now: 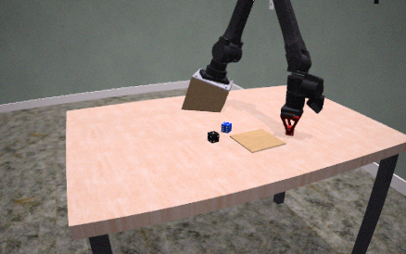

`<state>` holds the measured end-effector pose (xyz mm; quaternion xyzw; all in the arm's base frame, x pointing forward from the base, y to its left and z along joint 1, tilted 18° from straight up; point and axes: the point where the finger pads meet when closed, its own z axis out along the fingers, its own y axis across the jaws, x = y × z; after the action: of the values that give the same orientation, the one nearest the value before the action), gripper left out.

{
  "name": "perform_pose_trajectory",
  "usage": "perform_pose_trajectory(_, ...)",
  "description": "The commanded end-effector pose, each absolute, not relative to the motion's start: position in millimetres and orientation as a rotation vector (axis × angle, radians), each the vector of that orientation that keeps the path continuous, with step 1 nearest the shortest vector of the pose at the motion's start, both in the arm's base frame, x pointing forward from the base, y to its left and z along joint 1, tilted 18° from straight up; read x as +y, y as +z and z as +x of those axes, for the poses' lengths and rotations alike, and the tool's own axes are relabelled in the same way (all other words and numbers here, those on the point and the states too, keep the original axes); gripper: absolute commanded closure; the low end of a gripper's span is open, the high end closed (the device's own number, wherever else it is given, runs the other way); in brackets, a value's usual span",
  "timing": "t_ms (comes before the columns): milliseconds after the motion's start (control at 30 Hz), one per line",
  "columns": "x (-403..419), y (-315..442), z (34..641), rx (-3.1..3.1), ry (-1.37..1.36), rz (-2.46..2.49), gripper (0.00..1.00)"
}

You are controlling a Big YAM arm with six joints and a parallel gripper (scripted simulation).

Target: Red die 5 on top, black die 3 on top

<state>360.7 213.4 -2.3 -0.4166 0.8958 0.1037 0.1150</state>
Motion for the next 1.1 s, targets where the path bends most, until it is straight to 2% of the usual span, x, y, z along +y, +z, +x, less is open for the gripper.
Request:
perform_pose_trajectory(0,220.7,-6.4,363.1,2.610,0.303,-1.220,0.56)
perform_pose_trajectory(1067,223.9,2.3,370.7,2.582,0.301,-1.213,0.56)
